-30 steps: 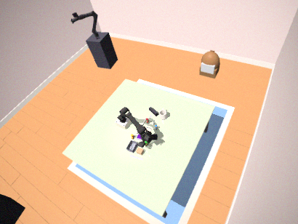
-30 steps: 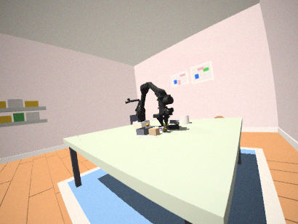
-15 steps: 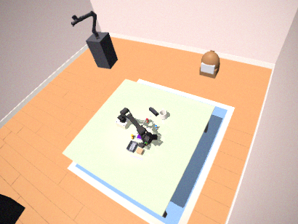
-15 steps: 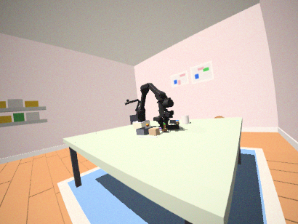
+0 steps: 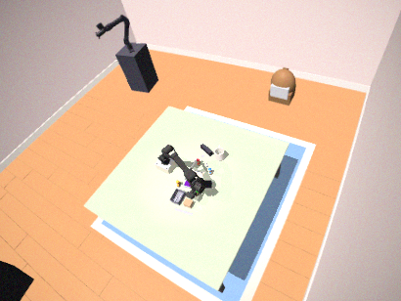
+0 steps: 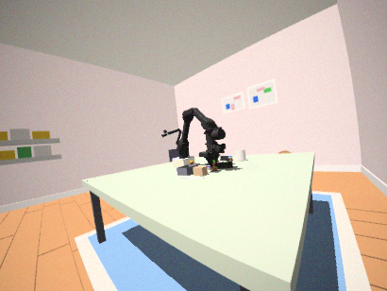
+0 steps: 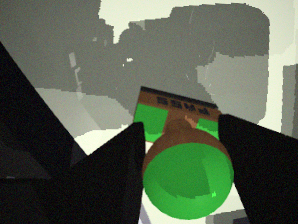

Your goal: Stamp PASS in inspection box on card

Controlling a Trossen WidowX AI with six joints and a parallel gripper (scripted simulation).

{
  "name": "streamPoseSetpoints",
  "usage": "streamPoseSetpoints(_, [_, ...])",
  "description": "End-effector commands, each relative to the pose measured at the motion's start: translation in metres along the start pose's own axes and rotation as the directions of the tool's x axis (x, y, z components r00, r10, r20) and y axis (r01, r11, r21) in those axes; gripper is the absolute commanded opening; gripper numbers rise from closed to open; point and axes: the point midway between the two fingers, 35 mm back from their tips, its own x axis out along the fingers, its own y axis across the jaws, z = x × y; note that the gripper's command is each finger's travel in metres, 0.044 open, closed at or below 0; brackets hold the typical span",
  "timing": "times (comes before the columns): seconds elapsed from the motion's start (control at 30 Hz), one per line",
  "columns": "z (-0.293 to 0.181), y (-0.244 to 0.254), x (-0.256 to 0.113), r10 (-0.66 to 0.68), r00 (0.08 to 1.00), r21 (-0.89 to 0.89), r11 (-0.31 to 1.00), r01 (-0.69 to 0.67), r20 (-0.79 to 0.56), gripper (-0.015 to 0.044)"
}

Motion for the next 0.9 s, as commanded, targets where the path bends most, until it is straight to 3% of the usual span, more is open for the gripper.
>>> streamPoseSetpoints(0.0, [0.0001, 0.0000, 0.0000, 0.000, 1.000, 0.000, 1.000, 0.000, 0.000, 0.0133])
streamPoseSetpoints(0.23, [0.0001, 0.0000, 0.0000, 0.000, 1.000, 0.000, 1.000, 0.000, 0.000, 0.0087])
streamPoseSetpoints(0.37, [0.0002, 0.0000, -0.0012, 0.000, 1.000, 0.000, 1.000, 0.000, 0.000, 0.0000])
streamPoseSetpoints(0.87, [0.0008, -0.0001, -0.0085, -0.002, 1.000, 0.000, 1.000, 0.002, 0.000, 0.0000])
